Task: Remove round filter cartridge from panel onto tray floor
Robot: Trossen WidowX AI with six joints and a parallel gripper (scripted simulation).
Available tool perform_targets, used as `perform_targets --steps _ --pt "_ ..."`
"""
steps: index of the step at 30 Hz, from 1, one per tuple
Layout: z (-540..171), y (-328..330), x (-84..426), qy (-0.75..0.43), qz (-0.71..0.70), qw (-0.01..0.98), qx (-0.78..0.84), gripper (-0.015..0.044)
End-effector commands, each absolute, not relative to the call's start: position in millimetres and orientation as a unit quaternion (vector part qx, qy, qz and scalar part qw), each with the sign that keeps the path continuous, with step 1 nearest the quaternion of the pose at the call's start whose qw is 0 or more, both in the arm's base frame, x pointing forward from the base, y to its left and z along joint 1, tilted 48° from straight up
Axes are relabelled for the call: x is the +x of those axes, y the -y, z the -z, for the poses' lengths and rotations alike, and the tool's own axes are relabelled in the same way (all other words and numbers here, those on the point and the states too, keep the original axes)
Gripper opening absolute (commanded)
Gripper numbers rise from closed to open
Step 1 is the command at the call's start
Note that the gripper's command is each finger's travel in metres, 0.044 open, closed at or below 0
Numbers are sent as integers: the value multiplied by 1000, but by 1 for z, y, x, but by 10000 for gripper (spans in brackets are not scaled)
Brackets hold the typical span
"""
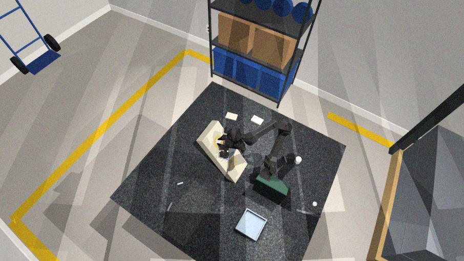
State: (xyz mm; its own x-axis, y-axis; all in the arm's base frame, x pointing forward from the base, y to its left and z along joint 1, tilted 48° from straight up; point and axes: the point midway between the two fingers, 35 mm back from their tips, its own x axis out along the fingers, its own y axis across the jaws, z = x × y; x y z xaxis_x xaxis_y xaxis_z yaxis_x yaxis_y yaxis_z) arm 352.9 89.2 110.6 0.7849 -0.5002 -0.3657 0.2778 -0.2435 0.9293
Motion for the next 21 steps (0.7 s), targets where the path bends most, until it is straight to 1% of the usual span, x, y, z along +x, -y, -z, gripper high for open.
perform_targets --steps 1,2,11,13,16,21 --pt "-108 -87 356 73 321 609 721 108" --pt "-108 -87 356 73 321 609 721 108" --pt "-110 -89 353 77 319 610 721 48" --pt "-110 -89 353 77 319 610 721 0" --pt "-110 -89 354 74 320 616 716 0" --pt "-108 -87 355 47 326 667 669 0"
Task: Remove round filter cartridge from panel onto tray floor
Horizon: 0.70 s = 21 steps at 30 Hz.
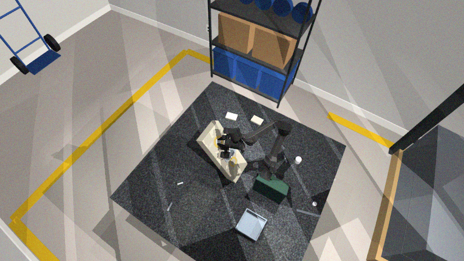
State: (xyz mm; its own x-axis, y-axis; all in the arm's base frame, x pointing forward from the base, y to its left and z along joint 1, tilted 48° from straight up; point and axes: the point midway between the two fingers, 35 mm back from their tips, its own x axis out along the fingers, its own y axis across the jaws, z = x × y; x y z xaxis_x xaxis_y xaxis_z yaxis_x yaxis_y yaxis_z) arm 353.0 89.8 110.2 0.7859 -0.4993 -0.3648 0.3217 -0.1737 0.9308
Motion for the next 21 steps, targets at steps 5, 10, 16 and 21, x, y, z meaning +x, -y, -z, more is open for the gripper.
perform_targets --steps 5,10,16,21 --pt "-108 -87 356 19 329 721 610 0" --pt "-108 -86 357 -10 329 771 545 0" --pt "-107 -86 357 -44 326 824 462 0" --pt "-107 -86 357 -72 321 861 388 0"
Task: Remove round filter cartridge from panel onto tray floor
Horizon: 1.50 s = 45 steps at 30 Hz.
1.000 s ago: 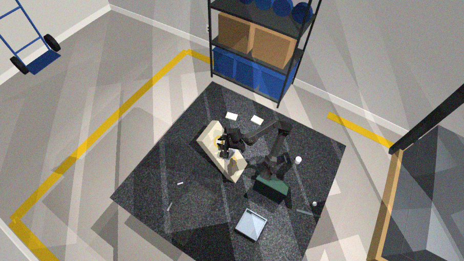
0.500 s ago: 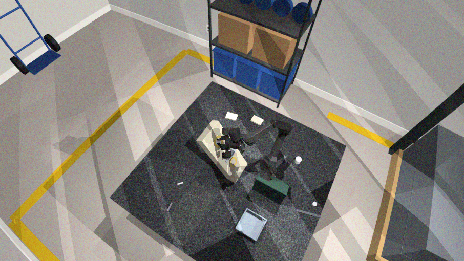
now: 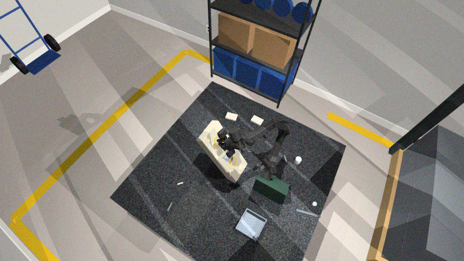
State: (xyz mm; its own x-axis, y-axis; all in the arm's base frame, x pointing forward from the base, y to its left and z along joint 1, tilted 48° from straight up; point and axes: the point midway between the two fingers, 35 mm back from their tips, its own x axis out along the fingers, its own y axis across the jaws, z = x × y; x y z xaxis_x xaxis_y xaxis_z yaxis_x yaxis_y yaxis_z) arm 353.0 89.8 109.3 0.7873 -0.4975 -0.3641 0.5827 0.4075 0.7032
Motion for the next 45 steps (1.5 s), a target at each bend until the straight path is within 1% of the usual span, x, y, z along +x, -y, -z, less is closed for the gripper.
perform_targets --steps 1,11,20,27,45 --pt "-107 -86 357 -78 320 867 373 0" --pt "-107 -86 358 -132 302 919 217 0" --pt "-107 -85 358 -176 278 941 77 0" --pt "-107 -85 359 -160 288 935 130 0" --pt "-107 -85 359 -160 288 935 130 0"
